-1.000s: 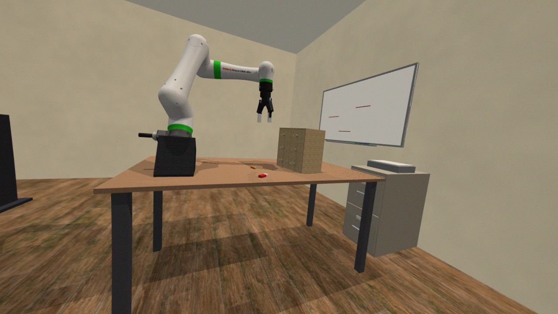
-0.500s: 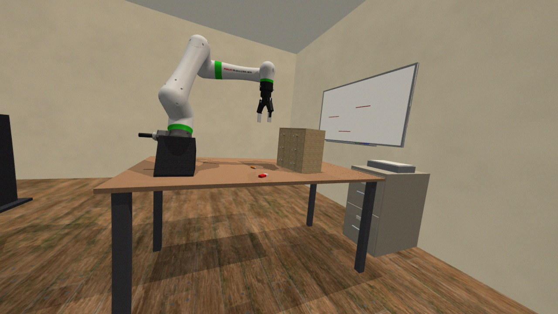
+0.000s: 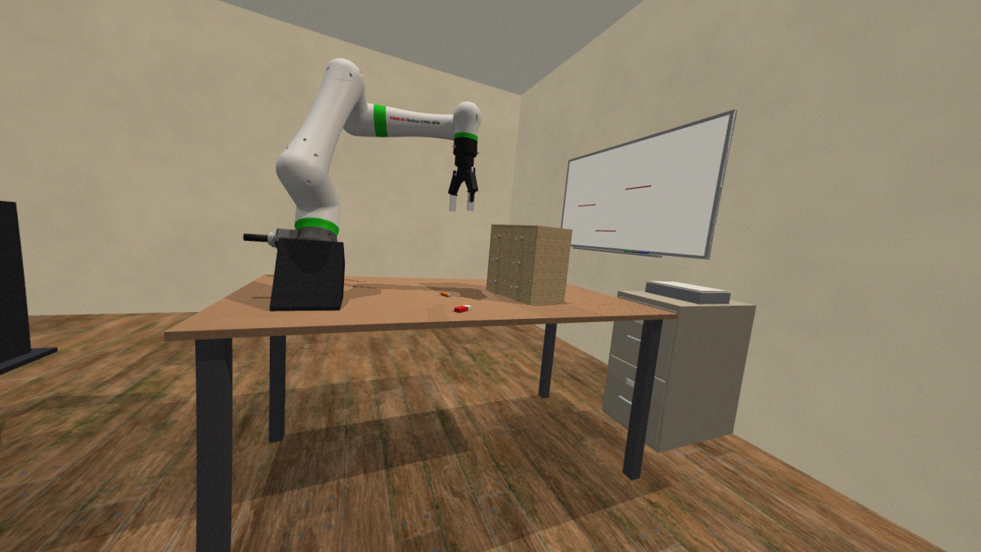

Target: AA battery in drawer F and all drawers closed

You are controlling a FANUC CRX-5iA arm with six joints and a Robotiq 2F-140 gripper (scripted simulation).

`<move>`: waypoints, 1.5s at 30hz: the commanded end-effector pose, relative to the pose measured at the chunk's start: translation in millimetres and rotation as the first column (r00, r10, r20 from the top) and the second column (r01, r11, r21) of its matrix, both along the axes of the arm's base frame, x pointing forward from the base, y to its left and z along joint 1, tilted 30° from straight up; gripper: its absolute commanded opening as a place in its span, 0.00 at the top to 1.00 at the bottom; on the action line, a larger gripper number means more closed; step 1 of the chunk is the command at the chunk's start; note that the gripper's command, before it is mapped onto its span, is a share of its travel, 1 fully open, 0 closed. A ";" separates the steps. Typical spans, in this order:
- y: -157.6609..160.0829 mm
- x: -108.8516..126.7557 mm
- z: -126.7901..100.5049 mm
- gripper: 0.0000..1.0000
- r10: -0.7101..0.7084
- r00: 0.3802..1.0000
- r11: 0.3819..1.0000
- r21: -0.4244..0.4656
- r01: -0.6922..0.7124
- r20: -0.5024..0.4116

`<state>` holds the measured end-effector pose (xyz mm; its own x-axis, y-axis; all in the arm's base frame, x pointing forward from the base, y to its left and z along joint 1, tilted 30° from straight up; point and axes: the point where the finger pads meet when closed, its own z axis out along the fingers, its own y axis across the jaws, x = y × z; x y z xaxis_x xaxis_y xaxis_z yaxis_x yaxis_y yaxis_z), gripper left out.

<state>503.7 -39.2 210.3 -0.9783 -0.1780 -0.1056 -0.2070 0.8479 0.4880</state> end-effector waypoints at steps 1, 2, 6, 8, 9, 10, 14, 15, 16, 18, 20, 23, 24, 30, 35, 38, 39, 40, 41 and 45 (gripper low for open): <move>-11.0 -10.8 3.3 0.00 0.000 1.000 1.000 0.000 0.000 0.001; -14.4 -14.3 4.3 0.00 0.000 1.000 1.000 0.000 0.000 0.001; -26.8 -26.7 7.8 0.00 0.000 1.000 1.000 0.000 0.000 0.001; -31.4 -31.5 9.1 0.00 0.000 1.000 1.000 0.000 0.000 0.001; -33.3 -33.3 9.7 0.00 0.000 1.000 1.000 0.000 0.000 0.001; -33.3 -33.3 9.7 0.00 0.000 1.000 1.000 0.000 0.000 0.001; -36.8 -36.9 10.7 0.00 0.000 1.000 1.000 0.000 0.000 0.001; -37.4 -37.5 10.8 0.00 0.000 1.000 1.000 0.000 0.000 0.001; -37.7 -37.8 10.9 0.00 0.000 1.000 1.000 0.000 0.000 0.001; -37.8 -37.9 11.0 0.00 0.000 1.000 1.000 0.000 0.000 0.001; -37.8 -37.9 11.0 0.00 0.000 1.000 1.000 0.000 0.000 0.001; -37.6 -37.5 10.7 0.00 -0.002 1.000 1.000 0.001 0.002 0.004; -37.4 -37.3 10.5 0.00 -0.004 1.000 1.000 0.002 0.004 0.007; -35.9 -35.2 8.9 0.00 -0.016 0.999 1.000 0.007 0.016 0.029; -32.3 -29.7 4.8 0.00 -0.049 0.995 0.999 0.023 0.048 0.084; -28.9 -24.8 1.0 0.00 -0.080 0.988 0.996 0.038 0.075 0.134; -27.6 -22.9 -0.4 0.00 -0.092 0.984 0.995 0.045 0.086 0.154; -26.1 -20.8 -2.0 0.00 -0.105 0.979 0.994 0.052 0.097 0.174; -24.7 -18.6 -3.7 0.00 -0.119 0.973 0.992 0.060 0.109 0.196; -21.4 -13.8 -7.3 0.00 -0.149 0.959 0.988 0.078 0.134 0.242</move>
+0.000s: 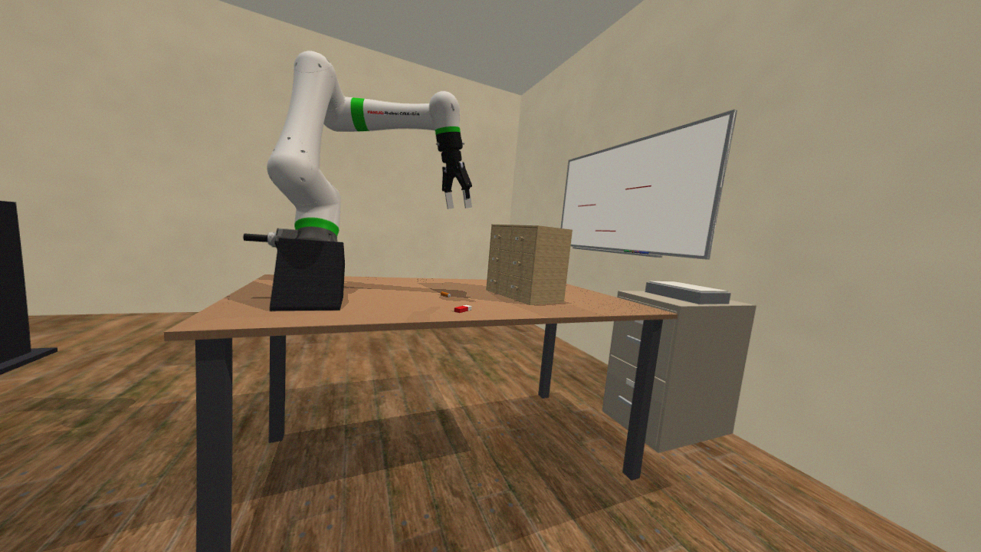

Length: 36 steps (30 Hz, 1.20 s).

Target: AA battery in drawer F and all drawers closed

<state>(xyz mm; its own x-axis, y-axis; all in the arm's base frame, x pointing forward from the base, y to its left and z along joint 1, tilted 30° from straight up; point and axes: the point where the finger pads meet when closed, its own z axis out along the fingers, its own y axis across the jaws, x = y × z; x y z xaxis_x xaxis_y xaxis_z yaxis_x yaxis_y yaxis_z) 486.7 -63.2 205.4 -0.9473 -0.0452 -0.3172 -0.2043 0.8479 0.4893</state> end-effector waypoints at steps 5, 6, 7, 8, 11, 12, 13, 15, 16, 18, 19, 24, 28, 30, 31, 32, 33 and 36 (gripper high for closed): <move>12.4 17.4 -13.2 0.00 -0.106 0.978 0.994 0.053 0.098 0.181; 14.6 20.7 -15.6 0.00 -0.126 0.969 0.991 0.064 0.115 0.213; 16.9 24.1 -18.2 0.00 -0.148 0.958 0.988 0.077 0.133 0.246; 19.3 27.6 -20.9 0.00 -0.170 0.945 0.984 0.091 0.151 0.279; 26.0 37.3 -28.2 0.00 -0.231 0.901 0.972 0.133 0.196 0.367; 27.9 40.2 -30.4 0.00 -0.250 0.886 0.967 0.146 0.208 0.392; 29.6 42.9 -32.4 0.00 -0.267 0.870 0.963 0.158 0.220 0.415; 33.0 47.8 -36.2 0.00 -0.297 0.840 0.954 0.182 0.239 0.454; 33.0 47.8 -36.2 0.00 -0.297 0.840 0.954 0.182 0.239 0.454; 34.6 50.0 -37.8 0.00 -0.310 0.825 0.950 0.193 0.247 0.472; 36.0 52.0 -39.4 0.00 -0.323 0.811 0.946 0.203 0.254 0.488; 42.1 60.8 -46.2 0.00 -0.375 0.746 0.926 0.249 0.283 0.551; 45.8 66.4 -50.4 0.00 -0.407 0.700 0.913 0.278 0.298 0.587; 47.6 68.7 -52.3 0.00 -0.420 0.680 0.907 0.291 0.304 0.601; 48.3 69.8 -53.1 0.00 -0.426 0.670 0.904 0.297 0.306 0.607; 48.8 70.9 -53.7 0.00 -0.432 0.661 0.902 0.302 0.309 0.614; 48.8 70.9 -53.7 0.00 -0.432 0.661 0.902 0.302 0.309 0.614; 50.4 72.6 -55.3 0.00 -0.442 0.645 0.897 0.313 0.312 0.624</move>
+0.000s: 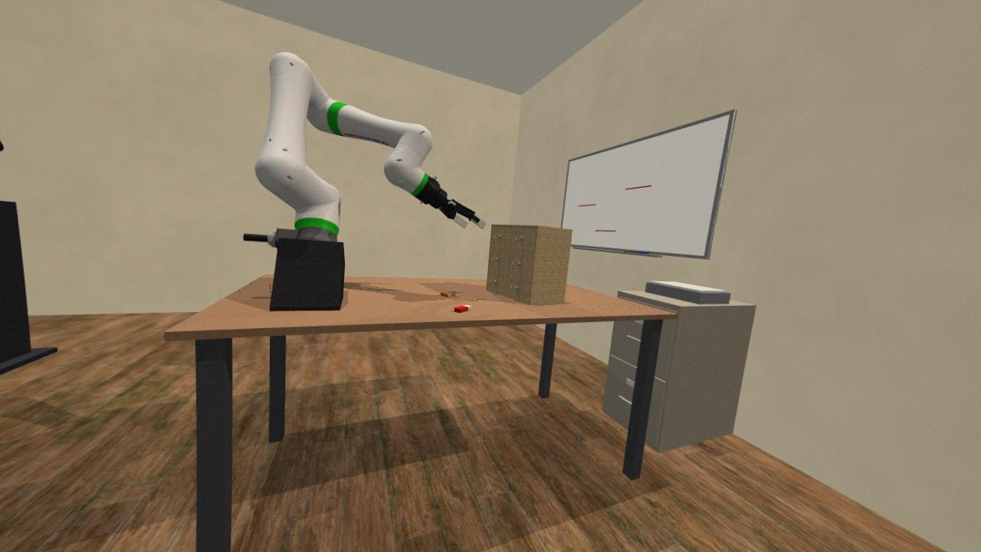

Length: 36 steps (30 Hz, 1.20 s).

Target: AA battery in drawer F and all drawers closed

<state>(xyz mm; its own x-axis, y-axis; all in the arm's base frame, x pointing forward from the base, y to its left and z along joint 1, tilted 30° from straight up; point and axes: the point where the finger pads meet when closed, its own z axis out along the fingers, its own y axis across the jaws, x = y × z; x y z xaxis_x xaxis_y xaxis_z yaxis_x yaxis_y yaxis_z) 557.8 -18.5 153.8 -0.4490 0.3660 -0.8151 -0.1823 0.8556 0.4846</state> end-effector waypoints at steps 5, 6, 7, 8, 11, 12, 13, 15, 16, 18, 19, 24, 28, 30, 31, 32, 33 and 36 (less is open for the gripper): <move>8.1 5.1 -6.3 0.00 -0.023 0.996 0.999 0.027 0.021 0.091; 8.5 5.6 -6.7 0.00 -0.026 0.995 0.999 0.028 0.023 0.097; 8.8 6.0 -7.1 0.00 -0.029 0.994 0.999 0.029 0.026 0.101; 9.1 6.4 -7.3 0.00 -0.031 0.994 0.999 0.031 0.028 0.105; 9.4 7.4 -7.9 0.00 -0.038 0.993 0.999 0.033 0.034 0.115; 9.5 7.6 -8.1 0.00 -0.039 0.992 0.999 0.033 0.035 0.117; 9.5 7.7 -8.1 0.00 -0.040 0.992 0.999 0.034 0.036 0.118; 9.5 7.7 -8.1 0.00 -0.040 0.992 0.999 0.034 0.036 0.118; 9.5 7.9 -8.2 0.00 -0.041 0.992 0.999 0.034 0.037 0.119; 9.5 8.0 -8.3 0.00 -0.042 0.992 0.999 0.034 0.038 0.121; 9.5 8.0 -8.3 0.00 -0.042 0.992 0.999 0.034 0.038 0.121; 9.5 8.0 -8.3 0.80 -0.042 0.992 0.999 0.034 0.038 0.121; 9.5 8.0 -8.3 0.80 -0.042 0.992 0.999 0.034 0.038 0.121; 9.5 8.0 -8.3 0.80 -0.042 0.992 0.999 0.034 0.038 0.121; 9.5 8.0 -8.3 0.80 -0.042 0.992 0.999 0.034 0.038 0.121; 9.5 8.0 -8.3 0.80 -0.042 0.992 0.999 0.034 0.038 0.121; 9.5 8.0 -8.3 0.80 -0.042 0.992 0.999 0.034 0.038 0.121; 9.5 8.0 -8.3 0.80 -0.042 0.992 0.999 0.034 0.038 0.121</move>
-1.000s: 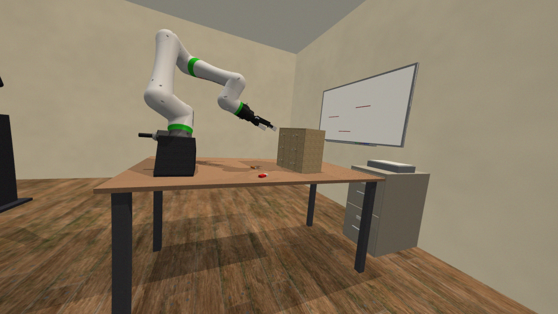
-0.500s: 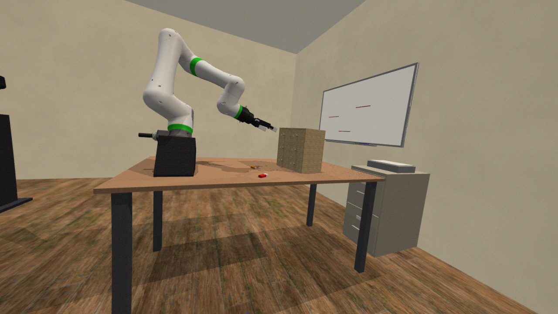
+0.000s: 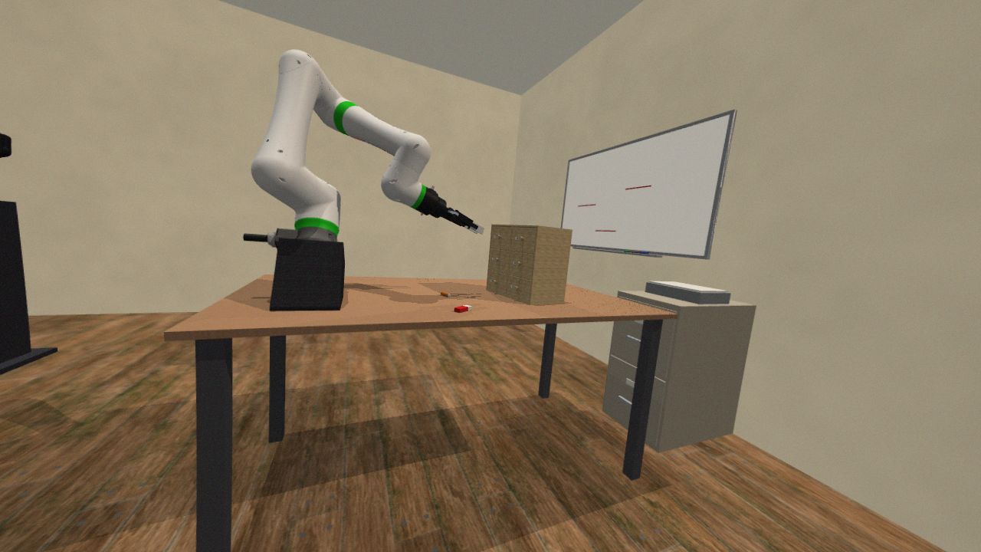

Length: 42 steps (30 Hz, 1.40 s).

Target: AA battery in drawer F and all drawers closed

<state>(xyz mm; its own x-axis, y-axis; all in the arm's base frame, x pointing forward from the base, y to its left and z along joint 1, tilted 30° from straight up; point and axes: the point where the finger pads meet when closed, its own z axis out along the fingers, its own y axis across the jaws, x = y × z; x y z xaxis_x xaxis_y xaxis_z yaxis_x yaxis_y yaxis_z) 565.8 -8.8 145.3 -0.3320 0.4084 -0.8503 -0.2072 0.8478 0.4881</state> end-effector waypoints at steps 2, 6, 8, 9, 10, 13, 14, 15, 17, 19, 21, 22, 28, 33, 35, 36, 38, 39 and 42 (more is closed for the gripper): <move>-0.2 0.1 0.1 0.80 0.000 1.000 1.000 0.000 0.000 0.000; -0.2 0.1 0.1 0.80 0.000 1.000 1.000 0.000 0.000 0.000; -0.1 0.4 0.1 0.80 0.000 1.000 1.000 0.000 0.000 0.000; 0.0 0.8 0.0 0.80 0.000 1.000 1.000 0.000 0.000 0.000; 0.2 1.4 -0.1 0.80 0.000 1.000 1.000 0.000 0.000 0.000; 0.5 2.3 -0.2 0.80 0.000 1.000 1.000 0.000 0.000 0.000; 0.9 3.4 -0.4 0.80 0.000 1.000 1.000 0.000 0.000 0.000; 1.4 4.9 -0.6 0.80 0.000 1.000 1.000 0.000 0.000 0.000; 2.6 8.5 -1.2 0.80 0.000 1.000 1.000 0.000 0.000 0.000; 4.2 13.2 -2.0 0.80 0.000 1.000 1.000 0.000 0.000 0.000; 6.1 18.8 -2.9 0.80 0.000 1.000 1.000 0.000 0.000 0.000; 7.1 21.8 -3.4 0.80 0.000 1.000 1.000 0.000 0.000 0.000; 13.8 41.3 -6.6 0.80 0.000 1.000 1.000 0.000 0.000 0.000; 16.7 50.1 -8.1 0.80 0.000 1.000 1.000 0.000 0.000 0.000; 18.4 55.0 -8.9 0.80 0.000 1.000 1.000 0.000 0.000 0.000; 19.1 57.0 -9.2 0.80 0.000 1.000 1.000 0.000 0.000 0.000; 20.2 60.2 -9.7 0.80 0.000 1.000 1.000 0.000 0.000 0.000; 20.6 61.4 -9.9 0.80 0.000 1.000 1.000 0.000 0.000 0.000; 21.2 63.4 -10.2 0.80 0.000 1.000 1.000 0.000 0.000 0.000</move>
